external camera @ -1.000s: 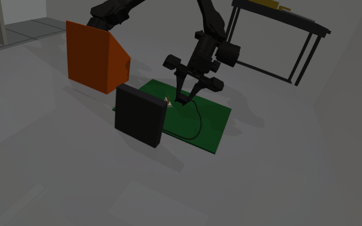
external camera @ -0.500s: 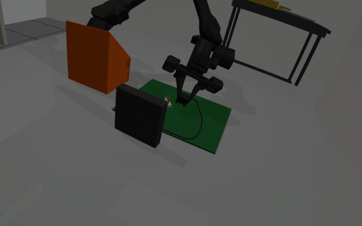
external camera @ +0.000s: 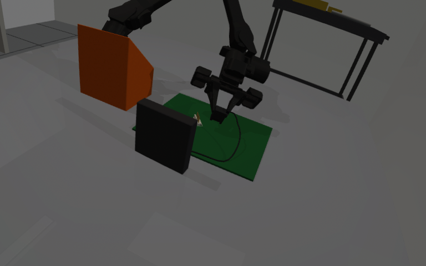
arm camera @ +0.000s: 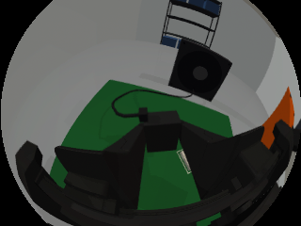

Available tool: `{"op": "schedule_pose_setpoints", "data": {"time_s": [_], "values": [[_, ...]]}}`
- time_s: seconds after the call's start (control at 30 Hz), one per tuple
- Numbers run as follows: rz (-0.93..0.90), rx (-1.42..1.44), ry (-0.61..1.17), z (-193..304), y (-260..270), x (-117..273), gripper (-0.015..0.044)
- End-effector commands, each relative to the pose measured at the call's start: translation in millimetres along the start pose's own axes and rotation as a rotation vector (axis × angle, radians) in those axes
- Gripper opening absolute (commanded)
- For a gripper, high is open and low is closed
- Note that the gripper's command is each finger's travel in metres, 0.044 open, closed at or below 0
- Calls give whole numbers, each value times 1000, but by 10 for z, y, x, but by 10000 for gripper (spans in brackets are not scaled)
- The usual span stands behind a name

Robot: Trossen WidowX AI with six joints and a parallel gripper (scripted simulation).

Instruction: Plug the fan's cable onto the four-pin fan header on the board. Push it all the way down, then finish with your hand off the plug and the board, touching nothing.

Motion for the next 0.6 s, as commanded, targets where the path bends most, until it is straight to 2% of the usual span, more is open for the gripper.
{"op": "schedule_pose_setpoints", "data": {"time_s": [0.0, 0.57], "values": [[-29, -19, -57, 6, -4, 41, 0], [-156, -85, -237, 62, 22, 205, 0]]}}
Point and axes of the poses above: the point midway between the two fingers, 35 mm back from their tips, its own x axis back along the fingers, its own y axis across the jaws, z = x × y, the point moved 2 cm from there along x, back along the fingers, and after that the axes turned 7 degrees about -x, right-handed, at the moved point
